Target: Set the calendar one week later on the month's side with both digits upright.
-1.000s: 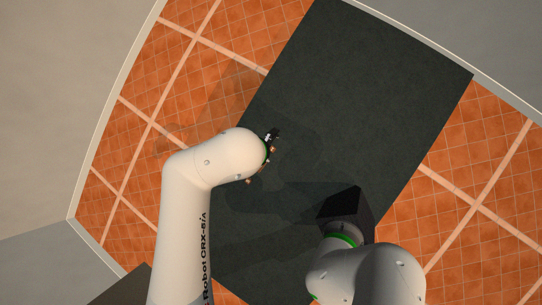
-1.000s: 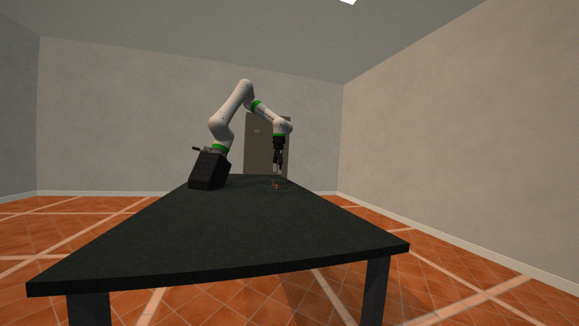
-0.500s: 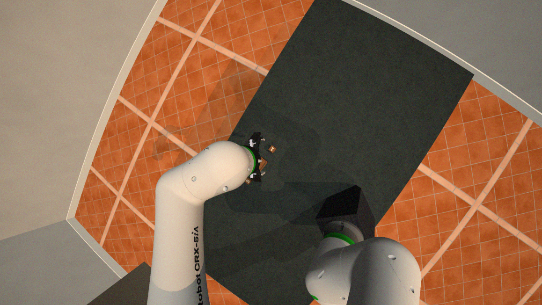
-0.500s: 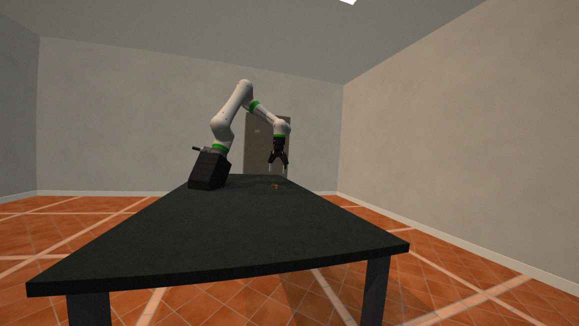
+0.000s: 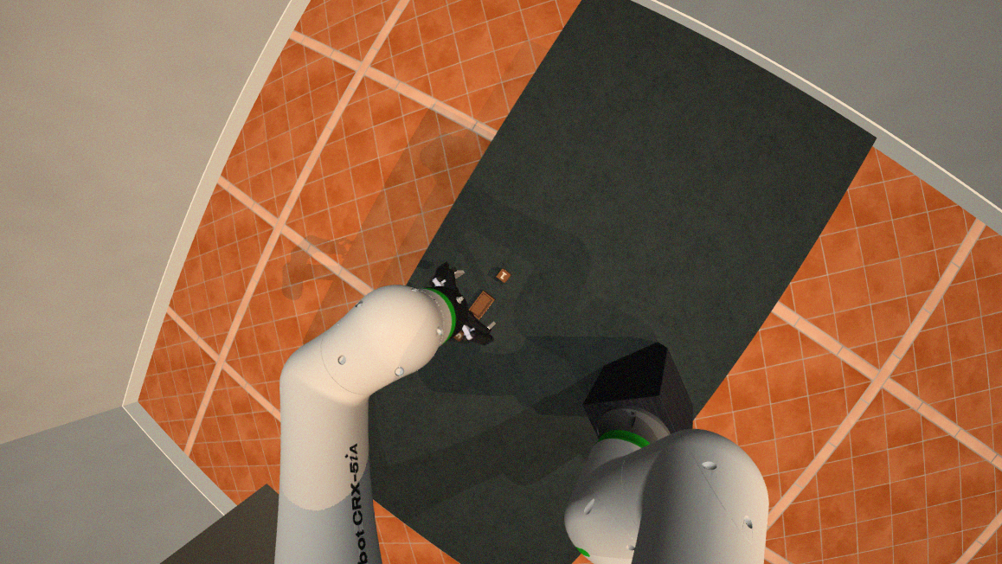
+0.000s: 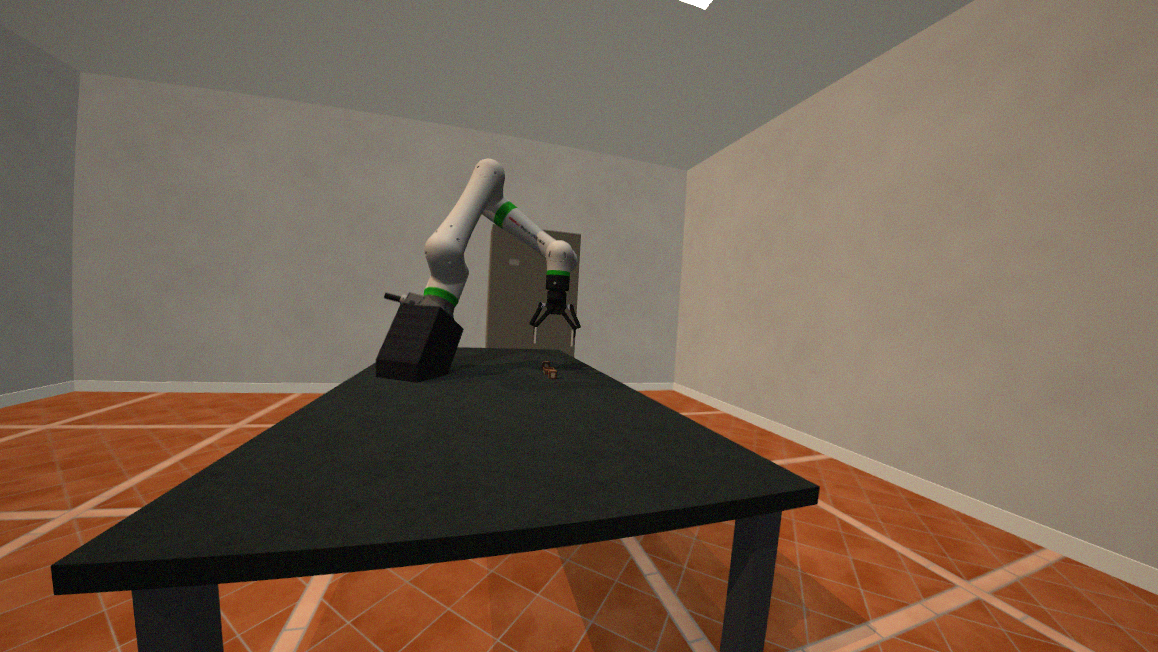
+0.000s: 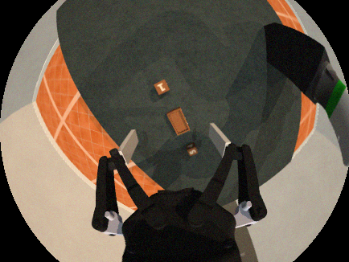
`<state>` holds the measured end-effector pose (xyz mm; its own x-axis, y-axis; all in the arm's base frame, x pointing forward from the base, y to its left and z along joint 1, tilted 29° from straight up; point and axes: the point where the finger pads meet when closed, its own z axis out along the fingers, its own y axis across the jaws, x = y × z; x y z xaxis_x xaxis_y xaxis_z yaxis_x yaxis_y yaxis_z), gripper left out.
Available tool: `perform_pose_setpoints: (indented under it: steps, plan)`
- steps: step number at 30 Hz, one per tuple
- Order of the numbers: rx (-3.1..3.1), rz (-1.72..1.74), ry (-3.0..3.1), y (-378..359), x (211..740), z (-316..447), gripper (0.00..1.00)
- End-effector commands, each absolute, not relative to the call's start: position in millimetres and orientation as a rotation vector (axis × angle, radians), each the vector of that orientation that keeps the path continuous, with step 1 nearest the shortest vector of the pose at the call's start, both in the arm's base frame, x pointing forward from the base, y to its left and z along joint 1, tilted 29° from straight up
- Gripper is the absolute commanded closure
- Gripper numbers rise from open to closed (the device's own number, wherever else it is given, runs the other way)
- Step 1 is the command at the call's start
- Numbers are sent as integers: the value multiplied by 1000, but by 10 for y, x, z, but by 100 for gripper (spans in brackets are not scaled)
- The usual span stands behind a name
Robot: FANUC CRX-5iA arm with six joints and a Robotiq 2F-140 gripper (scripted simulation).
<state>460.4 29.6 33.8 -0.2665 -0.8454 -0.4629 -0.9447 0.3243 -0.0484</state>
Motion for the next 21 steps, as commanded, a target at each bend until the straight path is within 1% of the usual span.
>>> perform_pose_setpoints:
  steps: [1, 15, 18, 19, 21]
  plan:
    - [-1682, 307, 2094, 354, 4604, 365, 0]
    - [-2180, 121, 1515, 718, 4571, 521, 0]
    - [-2185, 118, 1507, 722, 4571, 523, 0]
    - [-2272, 76, 1364, 802, 4559, 557, 0]
    - [-2307, 58, 1302, 836, 4554, 572, 0]
